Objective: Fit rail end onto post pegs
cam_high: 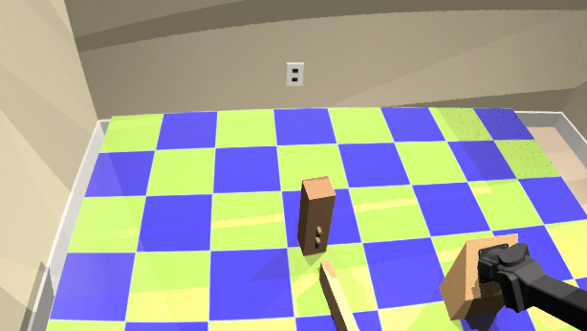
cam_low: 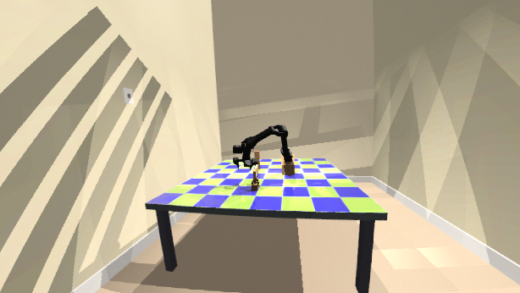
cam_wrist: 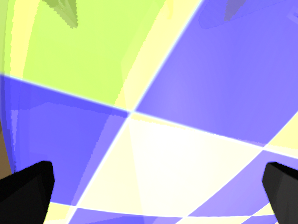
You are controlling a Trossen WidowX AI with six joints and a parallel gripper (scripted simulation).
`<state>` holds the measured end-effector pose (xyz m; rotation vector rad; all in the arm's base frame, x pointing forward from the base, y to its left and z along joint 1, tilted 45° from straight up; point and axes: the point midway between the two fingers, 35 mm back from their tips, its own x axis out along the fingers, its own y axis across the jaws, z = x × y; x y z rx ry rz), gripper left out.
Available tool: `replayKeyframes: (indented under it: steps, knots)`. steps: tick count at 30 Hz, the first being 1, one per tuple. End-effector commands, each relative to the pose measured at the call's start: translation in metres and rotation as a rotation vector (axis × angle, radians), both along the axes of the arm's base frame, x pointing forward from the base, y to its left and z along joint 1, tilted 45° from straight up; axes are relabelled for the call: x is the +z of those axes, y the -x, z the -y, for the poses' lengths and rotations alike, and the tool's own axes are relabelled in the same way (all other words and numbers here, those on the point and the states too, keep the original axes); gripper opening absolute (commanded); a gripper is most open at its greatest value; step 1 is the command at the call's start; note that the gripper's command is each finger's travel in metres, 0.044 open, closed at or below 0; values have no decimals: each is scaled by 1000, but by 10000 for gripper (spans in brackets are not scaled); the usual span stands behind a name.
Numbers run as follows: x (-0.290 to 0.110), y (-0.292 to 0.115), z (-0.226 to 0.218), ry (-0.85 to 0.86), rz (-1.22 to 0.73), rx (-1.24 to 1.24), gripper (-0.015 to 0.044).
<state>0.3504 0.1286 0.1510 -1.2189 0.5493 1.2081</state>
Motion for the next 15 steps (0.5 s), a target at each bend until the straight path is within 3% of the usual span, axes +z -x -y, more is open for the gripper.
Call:
replayKeyframes:
  steps: [1,9,15]
  knots:
    - [-47,10,43,-34,-138,31,440]
    - [-119,56,122,-307,-315,23,440]
    - [-127,66,132,-374,-320,7,440]
